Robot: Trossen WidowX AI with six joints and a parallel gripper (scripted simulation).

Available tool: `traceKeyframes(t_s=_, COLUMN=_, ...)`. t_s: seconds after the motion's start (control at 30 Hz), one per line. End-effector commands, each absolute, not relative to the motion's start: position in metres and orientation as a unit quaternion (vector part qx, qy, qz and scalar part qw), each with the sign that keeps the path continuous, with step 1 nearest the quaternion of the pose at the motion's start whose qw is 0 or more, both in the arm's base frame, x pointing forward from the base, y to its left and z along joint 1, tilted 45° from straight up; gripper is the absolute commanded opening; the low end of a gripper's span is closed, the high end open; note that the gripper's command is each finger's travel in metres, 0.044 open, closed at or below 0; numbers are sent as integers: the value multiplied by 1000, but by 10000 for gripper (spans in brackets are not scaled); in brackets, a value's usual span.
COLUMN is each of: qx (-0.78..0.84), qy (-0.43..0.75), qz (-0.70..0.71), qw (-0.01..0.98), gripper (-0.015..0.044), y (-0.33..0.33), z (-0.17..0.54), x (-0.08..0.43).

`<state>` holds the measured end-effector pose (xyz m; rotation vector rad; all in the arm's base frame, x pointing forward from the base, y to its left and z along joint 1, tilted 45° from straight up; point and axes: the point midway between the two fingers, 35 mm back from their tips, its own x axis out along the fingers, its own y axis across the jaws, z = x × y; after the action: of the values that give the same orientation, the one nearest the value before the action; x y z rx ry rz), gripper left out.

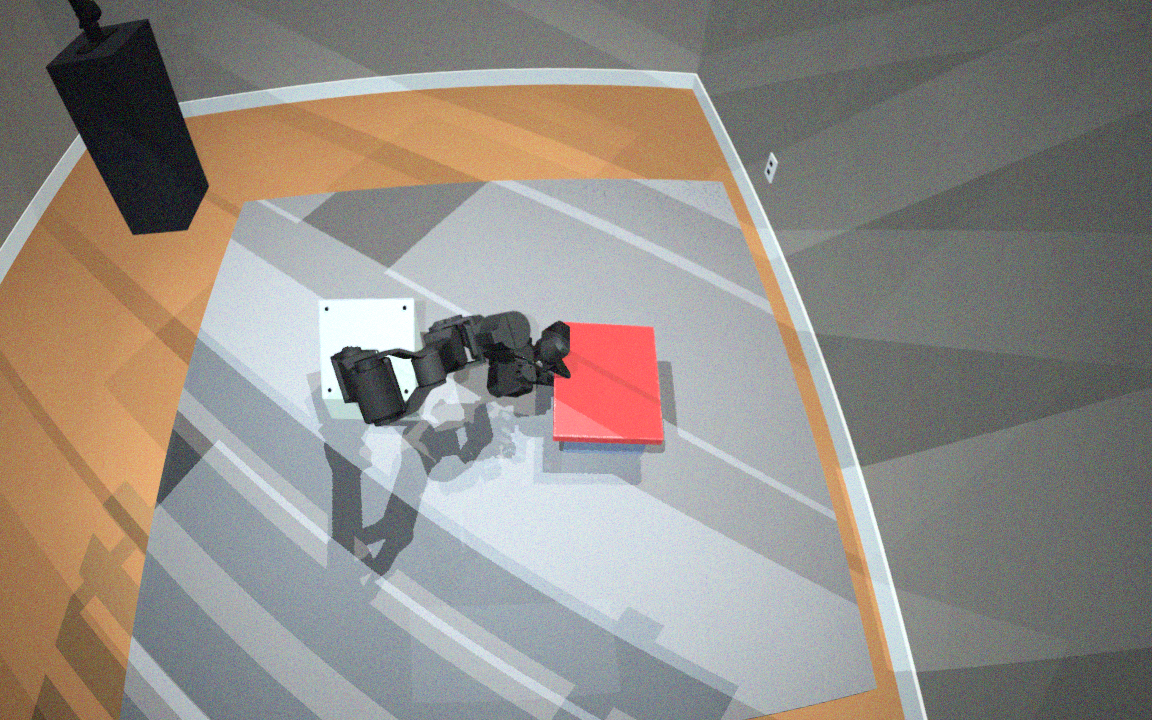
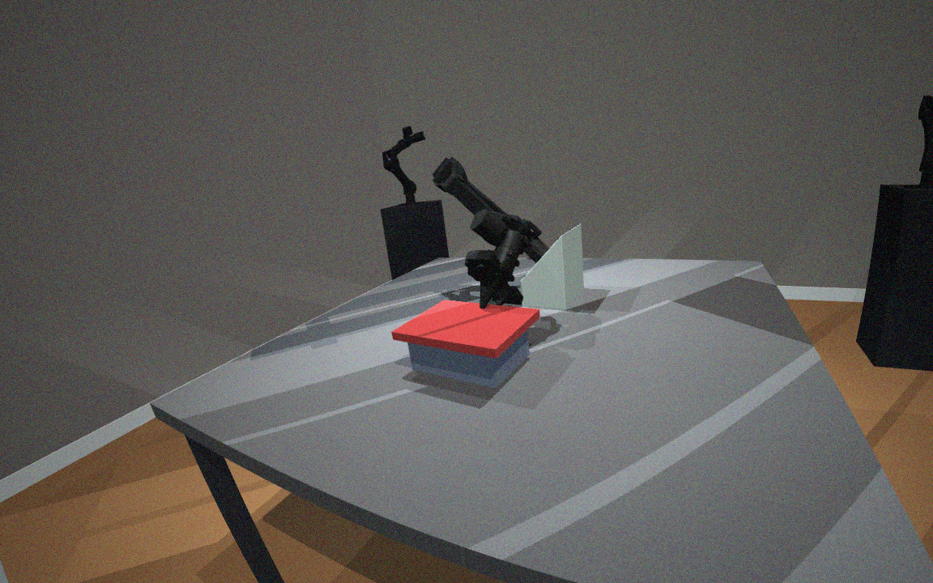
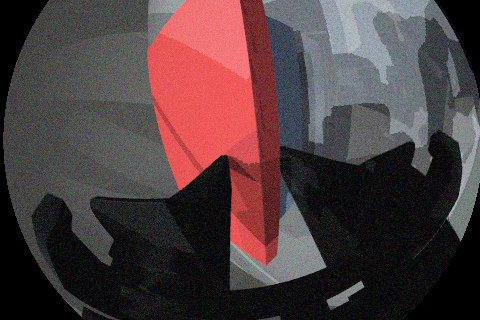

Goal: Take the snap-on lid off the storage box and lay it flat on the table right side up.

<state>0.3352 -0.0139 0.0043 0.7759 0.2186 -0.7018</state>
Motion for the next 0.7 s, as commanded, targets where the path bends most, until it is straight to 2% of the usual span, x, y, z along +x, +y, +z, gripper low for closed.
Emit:
traceKeyframes(t_s=0.0, qx=371, qy=101, qz=-333, qw=861, gripper=0, y=-11, z=7, x=335)
traceKeyframes(t_s=0.67, qx=371, qy=101, qz=-333, qw=861, gripper=0, y=-8, z=9, x=335)
